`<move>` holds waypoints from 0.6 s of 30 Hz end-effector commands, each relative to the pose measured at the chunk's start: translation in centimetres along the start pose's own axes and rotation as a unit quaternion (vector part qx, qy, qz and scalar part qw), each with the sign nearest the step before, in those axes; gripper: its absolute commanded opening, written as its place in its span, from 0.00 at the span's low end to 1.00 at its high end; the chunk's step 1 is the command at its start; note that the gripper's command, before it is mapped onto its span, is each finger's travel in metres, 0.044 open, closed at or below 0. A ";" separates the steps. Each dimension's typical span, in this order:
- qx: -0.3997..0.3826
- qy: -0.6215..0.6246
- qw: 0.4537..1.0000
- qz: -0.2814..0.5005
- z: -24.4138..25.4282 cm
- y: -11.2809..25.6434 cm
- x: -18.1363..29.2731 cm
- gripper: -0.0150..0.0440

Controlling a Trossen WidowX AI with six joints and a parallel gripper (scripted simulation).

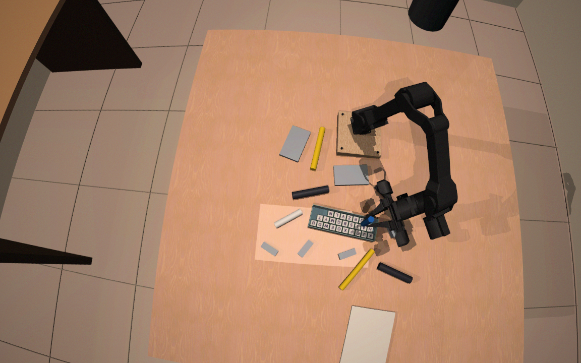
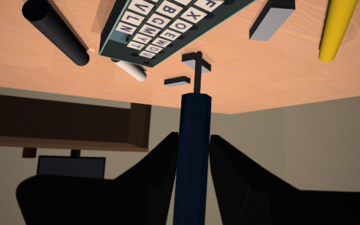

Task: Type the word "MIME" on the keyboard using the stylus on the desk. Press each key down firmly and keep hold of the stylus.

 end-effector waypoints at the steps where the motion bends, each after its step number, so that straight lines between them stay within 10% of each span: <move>1: 0.002 0.008 1.000 0.003 0.2 0.0 -0.2 0.25; 18: 0.002 0.008 1.000 0.003 0.1 -1.7 -3.1 0.25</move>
Point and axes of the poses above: the point midway between the two fingers, 35 mm back from their tips, its own y axis back along the fingers, its own z axis across the jaws, x = y × z, the point moved 9 cm from there along y, back along the fingers, and after that the axes turned 4 degrees about y, right-handed, at the moved point
